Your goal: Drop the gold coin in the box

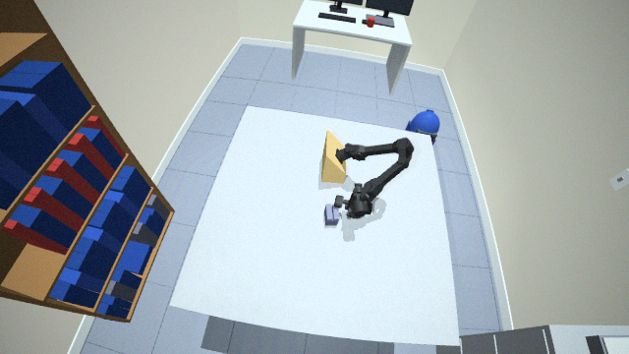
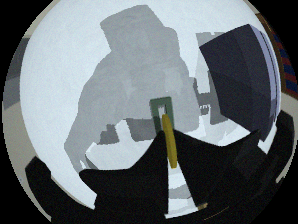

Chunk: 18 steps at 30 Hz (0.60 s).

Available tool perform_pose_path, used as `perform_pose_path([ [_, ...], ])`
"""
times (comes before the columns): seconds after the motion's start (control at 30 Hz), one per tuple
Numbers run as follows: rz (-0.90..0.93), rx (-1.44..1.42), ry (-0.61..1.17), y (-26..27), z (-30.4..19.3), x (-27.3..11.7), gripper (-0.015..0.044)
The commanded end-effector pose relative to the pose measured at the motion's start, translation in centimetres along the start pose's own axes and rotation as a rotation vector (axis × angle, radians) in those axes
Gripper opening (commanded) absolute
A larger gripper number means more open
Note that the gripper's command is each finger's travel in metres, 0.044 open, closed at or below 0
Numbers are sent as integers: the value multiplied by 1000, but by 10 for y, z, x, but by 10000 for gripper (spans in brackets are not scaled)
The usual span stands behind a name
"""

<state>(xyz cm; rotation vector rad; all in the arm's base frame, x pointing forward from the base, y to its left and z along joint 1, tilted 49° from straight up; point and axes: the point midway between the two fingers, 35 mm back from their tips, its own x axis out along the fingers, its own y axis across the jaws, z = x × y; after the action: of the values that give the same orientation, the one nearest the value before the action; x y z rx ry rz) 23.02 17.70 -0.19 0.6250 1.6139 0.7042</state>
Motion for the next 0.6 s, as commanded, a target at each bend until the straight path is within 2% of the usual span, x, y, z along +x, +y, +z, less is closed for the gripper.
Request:
perform_pose_path([
  [0.0, 4, 2, 1, 1, 0, 1, 0],
  [0.57, -18, -47, -50, -2, 11, -13, 0],
])
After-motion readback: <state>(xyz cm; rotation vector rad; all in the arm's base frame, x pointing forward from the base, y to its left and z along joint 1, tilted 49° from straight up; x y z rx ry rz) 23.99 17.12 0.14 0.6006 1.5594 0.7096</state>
